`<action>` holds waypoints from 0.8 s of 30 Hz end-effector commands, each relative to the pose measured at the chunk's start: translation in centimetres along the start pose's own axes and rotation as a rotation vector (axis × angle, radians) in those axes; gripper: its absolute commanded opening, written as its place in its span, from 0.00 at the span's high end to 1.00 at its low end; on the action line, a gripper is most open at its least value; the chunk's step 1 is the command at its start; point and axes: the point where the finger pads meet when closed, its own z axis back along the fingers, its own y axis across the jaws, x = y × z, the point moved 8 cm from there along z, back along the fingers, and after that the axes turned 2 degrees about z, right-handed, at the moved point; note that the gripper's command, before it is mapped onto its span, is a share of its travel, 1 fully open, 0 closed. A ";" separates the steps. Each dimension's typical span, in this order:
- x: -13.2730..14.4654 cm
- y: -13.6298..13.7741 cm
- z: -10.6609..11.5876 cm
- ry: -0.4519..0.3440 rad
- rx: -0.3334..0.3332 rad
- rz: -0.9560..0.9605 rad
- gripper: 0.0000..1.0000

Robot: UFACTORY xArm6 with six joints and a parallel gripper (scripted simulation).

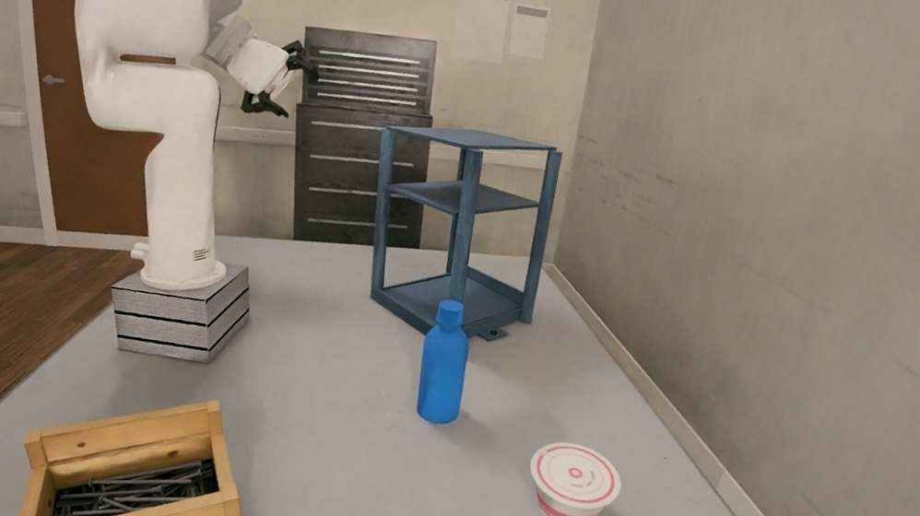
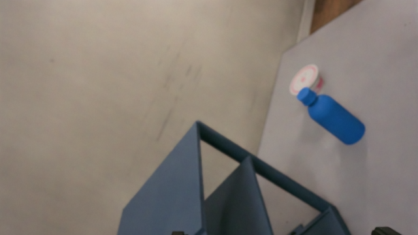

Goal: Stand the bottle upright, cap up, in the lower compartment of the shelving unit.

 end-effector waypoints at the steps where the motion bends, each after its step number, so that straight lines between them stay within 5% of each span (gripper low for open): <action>1: 0.0 0.0 0.0 -0.006 0.002 -0.012 0.00; 24: 0.0 0.3 0.0 -0.037 0.013 -0.079 0.00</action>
